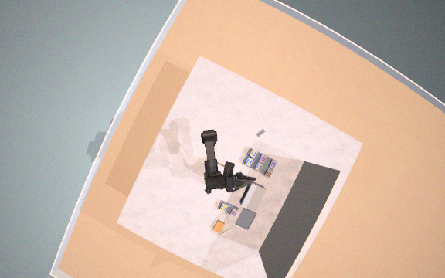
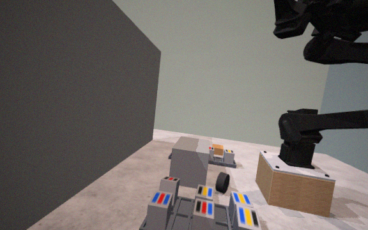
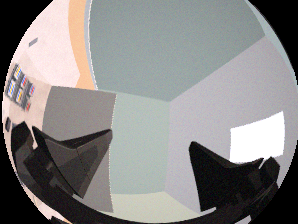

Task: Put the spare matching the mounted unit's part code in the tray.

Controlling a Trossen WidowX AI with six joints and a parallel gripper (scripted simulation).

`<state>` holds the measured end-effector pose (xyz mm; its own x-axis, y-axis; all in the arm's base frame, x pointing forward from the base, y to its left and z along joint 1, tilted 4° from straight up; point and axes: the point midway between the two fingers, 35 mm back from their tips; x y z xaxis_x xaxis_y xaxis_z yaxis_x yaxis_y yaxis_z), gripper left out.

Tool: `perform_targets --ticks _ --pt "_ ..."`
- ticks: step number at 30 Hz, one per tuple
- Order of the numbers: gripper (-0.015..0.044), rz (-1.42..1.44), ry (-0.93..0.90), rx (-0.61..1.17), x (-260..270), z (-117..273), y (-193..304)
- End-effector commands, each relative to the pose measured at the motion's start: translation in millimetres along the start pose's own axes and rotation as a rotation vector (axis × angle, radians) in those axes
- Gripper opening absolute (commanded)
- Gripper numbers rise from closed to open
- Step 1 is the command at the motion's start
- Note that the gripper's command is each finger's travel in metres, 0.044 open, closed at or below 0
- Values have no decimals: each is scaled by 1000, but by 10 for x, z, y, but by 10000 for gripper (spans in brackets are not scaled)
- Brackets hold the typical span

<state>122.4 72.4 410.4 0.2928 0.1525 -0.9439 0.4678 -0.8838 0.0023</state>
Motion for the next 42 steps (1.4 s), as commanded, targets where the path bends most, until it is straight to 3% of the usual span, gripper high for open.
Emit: perform_targets --ticks 1,10,20,32,42 --pt "426 0 0 0 0 0 0" --pt "440 -131 42 3 -146 -30 161" --pt "440 -831 185 165 -447 -350 1446" --pt "440 -1306 111 500 225 -739 2475" --pt "440 -1568 -121 874 1214 -973 2864"
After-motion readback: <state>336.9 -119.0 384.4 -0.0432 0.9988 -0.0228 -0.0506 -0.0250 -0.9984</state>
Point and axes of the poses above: the point midway between the two fingers, 35 mm back from their tips, its own z axis back along the fingers, its own x axis across the jaws, y = z × x, and after that the axes turned 2 degrees about -z, right-handed
